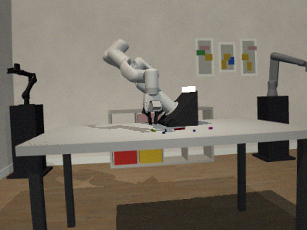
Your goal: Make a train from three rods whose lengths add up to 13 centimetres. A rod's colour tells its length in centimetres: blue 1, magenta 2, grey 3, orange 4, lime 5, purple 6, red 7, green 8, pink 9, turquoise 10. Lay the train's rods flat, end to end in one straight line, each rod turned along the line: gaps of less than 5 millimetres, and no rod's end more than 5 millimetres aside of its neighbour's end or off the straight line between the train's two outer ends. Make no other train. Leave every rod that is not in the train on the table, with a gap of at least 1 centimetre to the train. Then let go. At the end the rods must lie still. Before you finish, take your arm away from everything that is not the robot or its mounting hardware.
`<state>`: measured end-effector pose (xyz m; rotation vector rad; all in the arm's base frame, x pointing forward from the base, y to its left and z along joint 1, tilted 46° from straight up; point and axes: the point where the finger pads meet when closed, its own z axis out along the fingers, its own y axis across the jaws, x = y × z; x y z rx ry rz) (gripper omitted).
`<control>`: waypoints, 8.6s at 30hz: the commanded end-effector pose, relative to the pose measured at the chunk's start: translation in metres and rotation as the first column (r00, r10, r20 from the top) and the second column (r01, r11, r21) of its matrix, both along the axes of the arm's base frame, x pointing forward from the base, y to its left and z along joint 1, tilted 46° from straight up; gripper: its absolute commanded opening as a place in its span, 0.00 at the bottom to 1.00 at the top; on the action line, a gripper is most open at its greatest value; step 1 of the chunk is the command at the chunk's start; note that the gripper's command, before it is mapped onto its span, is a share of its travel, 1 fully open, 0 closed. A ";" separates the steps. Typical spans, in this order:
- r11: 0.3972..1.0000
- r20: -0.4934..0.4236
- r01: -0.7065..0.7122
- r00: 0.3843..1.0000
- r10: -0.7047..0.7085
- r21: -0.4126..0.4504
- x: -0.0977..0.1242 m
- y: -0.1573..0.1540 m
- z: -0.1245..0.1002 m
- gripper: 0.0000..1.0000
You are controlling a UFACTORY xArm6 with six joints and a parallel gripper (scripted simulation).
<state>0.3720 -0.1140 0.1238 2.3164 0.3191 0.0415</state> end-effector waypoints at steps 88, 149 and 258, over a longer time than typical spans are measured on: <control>1.000 0.003 -0.001 1.000 0.001 0.000 0.005 -0.016 -0.015 0.24; 1.000 0.003 -0.001 1.000 0.001 0.000 0.007 -0.026 -0.025 0.24; 1.000 0.023 0.018 1.000 -0.018 0.006 -0.004 0.048 0.042 0.04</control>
